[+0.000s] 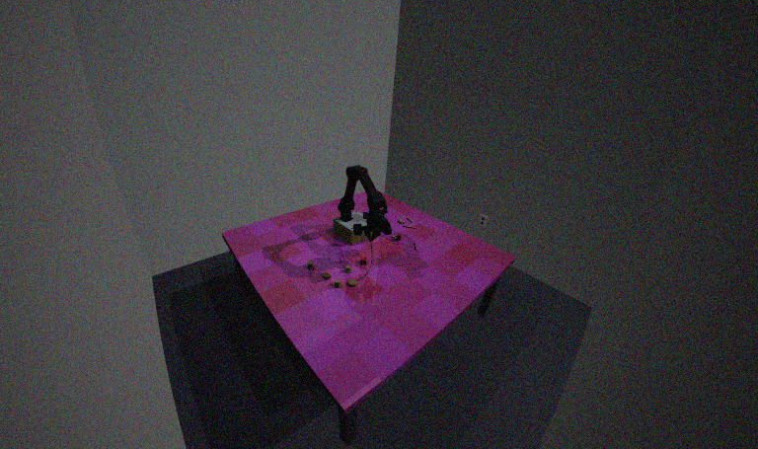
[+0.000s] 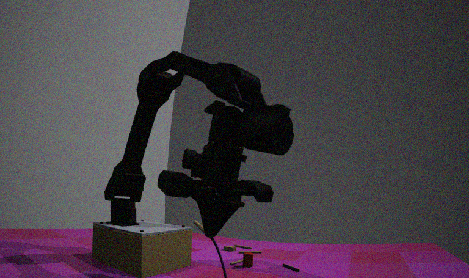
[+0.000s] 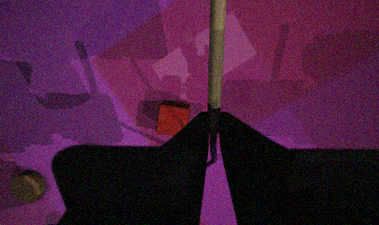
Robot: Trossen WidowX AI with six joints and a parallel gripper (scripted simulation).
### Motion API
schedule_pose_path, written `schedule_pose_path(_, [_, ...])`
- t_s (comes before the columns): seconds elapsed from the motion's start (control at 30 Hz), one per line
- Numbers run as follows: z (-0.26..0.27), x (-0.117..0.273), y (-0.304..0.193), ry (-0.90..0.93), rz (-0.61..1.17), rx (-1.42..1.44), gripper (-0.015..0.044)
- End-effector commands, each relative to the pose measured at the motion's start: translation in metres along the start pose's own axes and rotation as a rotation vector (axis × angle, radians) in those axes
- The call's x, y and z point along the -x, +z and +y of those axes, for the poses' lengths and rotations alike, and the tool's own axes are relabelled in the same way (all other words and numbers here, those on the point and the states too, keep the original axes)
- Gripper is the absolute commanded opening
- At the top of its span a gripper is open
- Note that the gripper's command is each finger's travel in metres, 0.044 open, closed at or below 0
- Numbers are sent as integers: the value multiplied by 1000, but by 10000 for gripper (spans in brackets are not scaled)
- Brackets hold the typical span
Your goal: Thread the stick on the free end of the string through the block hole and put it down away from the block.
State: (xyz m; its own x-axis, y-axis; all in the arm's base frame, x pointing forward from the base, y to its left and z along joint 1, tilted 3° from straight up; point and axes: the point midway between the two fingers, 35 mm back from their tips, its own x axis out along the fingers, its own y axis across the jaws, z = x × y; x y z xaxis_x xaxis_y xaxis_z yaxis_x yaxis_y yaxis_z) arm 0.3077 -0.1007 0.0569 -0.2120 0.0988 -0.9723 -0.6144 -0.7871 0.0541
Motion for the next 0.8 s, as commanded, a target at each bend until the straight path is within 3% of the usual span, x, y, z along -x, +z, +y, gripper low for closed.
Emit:
schedule_pose_path(0.0, [2, 3, -2, -3, -23, 2, 0])
schedule_pose_path(0.53, [11, 18, -7, -11, -71, 7, 0])
schedule_pose_path(0.77, [-1, 20, -14, 39, -66, 186, 0])
